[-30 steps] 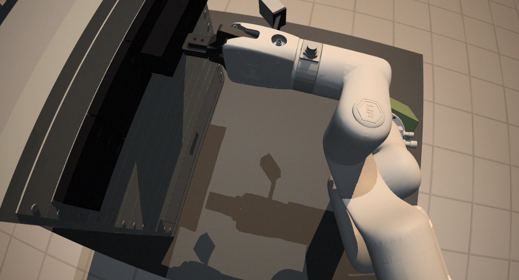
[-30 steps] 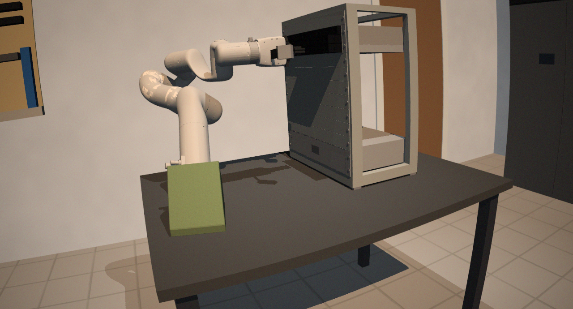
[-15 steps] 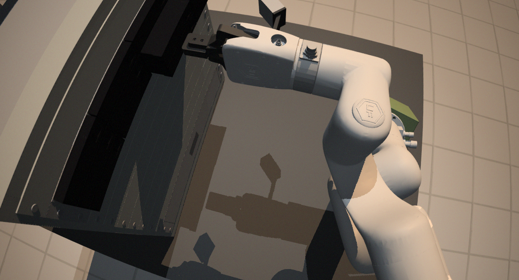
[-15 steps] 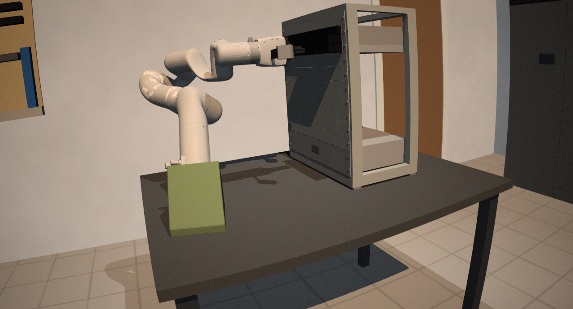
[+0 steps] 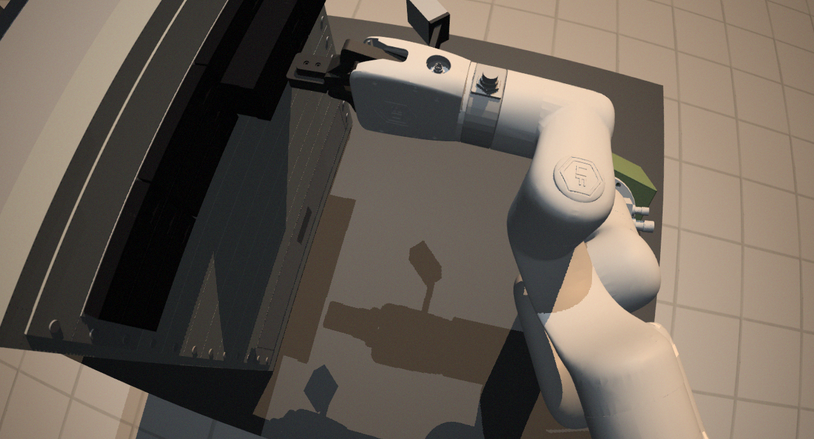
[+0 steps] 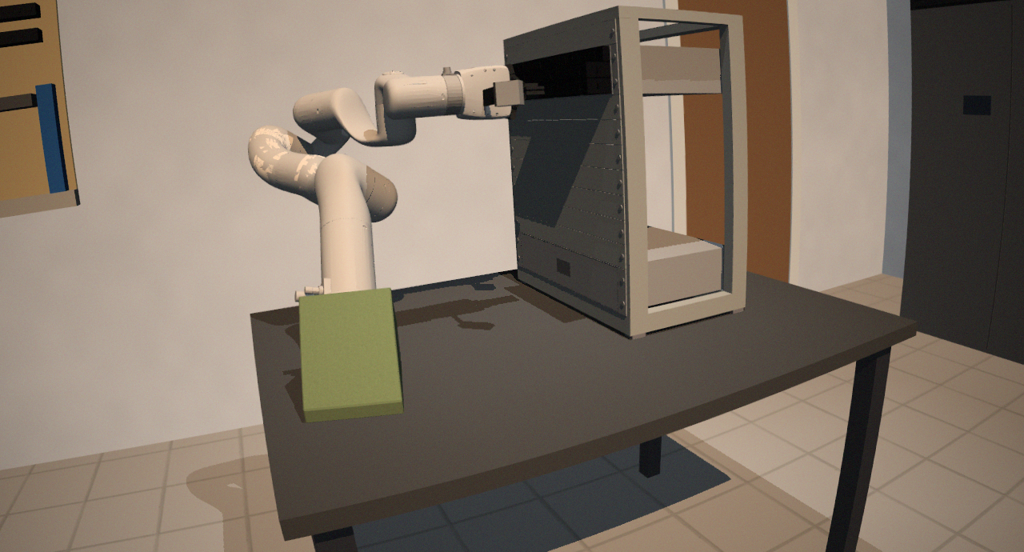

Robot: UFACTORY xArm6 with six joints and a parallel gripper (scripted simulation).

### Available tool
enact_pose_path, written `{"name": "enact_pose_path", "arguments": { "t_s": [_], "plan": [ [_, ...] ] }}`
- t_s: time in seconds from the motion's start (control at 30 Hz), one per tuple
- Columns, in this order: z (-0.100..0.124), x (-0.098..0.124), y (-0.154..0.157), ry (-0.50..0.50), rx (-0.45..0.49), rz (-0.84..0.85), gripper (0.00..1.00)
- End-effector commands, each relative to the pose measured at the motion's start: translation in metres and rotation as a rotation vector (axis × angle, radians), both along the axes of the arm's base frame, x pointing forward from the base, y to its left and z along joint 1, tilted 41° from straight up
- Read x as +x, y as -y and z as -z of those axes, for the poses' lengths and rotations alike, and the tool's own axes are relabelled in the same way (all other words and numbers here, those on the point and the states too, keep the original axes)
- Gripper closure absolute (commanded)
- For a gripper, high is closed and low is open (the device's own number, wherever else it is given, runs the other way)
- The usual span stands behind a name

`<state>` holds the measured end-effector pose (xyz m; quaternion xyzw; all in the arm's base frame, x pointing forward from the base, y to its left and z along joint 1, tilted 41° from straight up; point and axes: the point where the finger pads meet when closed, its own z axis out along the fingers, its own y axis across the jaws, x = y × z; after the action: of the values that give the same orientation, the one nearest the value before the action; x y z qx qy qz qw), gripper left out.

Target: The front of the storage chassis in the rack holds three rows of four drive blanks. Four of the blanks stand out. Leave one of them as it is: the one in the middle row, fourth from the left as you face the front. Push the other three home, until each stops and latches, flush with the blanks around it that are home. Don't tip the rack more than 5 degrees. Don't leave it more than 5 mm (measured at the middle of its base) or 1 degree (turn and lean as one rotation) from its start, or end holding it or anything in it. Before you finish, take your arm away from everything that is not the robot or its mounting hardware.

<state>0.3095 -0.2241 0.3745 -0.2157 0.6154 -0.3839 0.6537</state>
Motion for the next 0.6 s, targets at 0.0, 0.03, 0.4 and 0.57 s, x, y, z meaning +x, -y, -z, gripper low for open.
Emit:
{"name": "enact_pose_path", "arguments": {
  "t_s": [0.0, 0.03, 0.4, 0.57],
  "plan": [
    [-0.0013, 0.0004, 0.0004, 0.001, -0.002, 0.0, 1.0],
    [-0.0014, 0.0012, 0.0006, 0.001, -0.002, 0.0, 1.0],
    [-0.0027, 0.0097, 0.0022, 0.001, -0.002, 0.0, 1.0],
    [-0.0027, 0.0097, 0.0022, 0.001, -0.002, 0.0, 1.0]
  ]
}}
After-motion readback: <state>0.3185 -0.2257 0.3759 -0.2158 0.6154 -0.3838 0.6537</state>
